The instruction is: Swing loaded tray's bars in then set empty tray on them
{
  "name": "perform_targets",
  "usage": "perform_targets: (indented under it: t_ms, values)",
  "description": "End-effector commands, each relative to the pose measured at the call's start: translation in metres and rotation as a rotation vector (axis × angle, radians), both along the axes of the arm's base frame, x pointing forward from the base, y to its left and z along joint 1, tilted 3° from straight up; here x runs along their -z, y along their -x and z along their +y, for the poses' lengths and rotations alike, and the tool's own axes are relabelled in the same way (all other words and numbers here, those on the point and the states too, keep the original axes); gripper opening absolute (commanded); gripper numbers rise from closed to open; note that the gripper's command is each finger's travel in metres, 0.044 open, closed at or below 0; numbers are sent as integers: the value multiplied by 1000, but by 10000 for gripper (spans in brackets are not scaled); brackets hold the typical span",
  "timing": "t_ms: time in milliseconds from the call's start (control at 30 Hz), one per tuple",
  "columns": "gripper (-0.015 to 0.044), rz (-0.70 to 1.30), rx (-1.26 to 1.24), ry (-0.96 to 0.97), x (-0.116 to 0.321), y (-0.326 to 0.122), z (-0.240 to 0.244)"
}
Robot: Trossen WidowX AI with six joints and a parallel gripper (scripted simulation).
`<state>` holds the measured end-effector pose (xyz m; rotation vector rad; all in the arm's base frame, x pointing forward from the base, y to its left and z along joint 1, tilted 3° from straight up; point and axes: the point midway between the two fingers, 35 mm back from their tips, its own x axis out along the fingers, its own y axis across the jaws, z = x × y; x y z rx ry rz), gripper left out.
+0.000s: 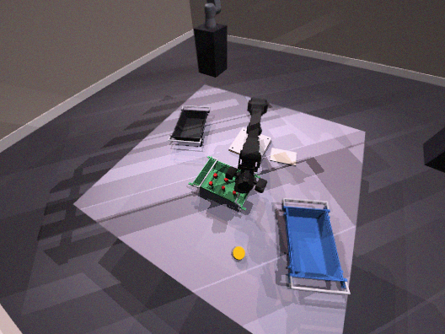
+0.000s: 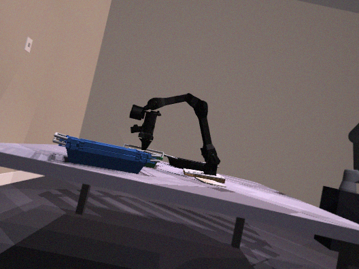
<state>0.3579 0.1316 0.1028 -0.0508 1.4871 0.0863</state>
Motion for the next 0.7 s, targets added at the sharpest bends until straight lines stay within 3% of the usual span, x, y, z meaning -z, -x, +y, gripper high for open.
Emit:
perform_targets:
  t_ms: [0,400,667]
  values:
    - [82,-1,-4,1,9,-1,-10]
    - [82,-1,-4,0,-33,3,-8]
    - [82,2,-3,5,-24,1,-10]
